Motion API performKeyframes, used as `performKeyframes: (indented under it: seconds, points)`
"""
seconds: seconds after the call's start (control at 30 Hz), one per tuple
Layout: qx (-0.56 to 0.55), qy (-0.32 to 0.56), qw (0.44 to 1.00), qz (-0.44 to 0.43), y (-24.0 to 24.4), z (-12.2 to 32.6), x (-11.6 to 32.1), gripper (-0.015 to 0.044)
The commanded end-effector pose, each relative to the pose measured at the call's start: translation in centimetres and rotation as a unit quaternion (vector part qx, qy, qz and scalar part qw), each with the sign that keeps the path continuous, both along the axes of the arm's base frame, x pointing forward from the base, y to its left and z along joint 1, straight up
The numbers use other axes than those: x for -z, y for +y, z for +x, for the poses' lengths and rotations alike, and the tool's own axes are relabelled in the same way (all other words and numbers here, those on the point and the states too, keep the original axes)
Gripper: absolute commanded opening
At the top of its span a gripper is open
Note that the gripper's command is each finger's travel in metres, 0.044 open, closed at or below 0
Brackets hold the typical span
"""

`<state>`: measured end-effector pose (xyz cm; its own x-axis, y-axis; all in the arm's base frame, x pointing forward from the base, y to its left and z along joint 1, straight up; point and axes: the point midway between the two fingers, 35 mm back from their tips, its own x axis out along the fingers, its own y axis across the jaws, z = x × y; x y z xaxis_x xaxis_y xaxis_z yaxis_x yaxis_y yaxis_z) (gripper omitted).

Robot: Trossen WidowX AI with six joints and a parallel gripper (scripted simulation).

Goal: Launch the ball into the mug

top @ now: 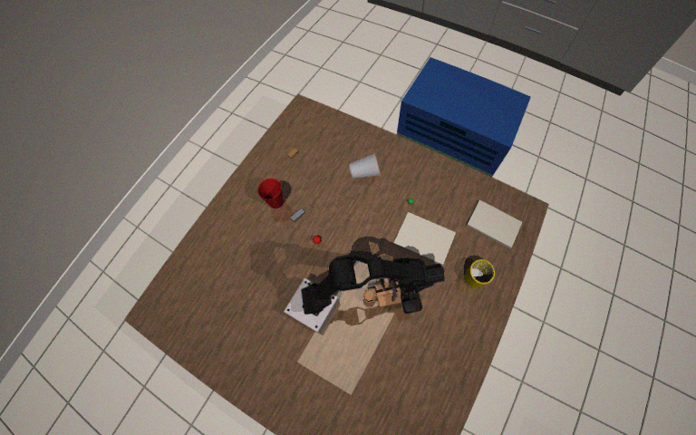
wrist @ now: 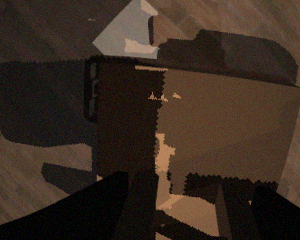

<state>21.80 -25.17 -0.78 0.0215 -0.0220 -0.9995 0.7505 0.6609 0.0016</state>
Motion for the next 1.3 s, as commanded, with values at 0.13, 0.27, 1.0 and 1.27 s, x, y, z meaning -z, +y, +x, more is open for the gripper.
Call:
performKeyframes:
  seconds: [0.13,0.27,1.0,1.27]
  points:
    - [0.0,0.0,1.0,0.0,-0.1,0.1,-1.1,0.042]
    - [0.0,0.0,1.0,0.0,-0.1,0.1,-7.6,0.044]
    - [-0.037,0.002,0.999,0.002,3.3,2.4,-11.5,0.0335]
    - [-0.16,0.0,0.987,0.004,14.7,7.9,-8.8,0.03]
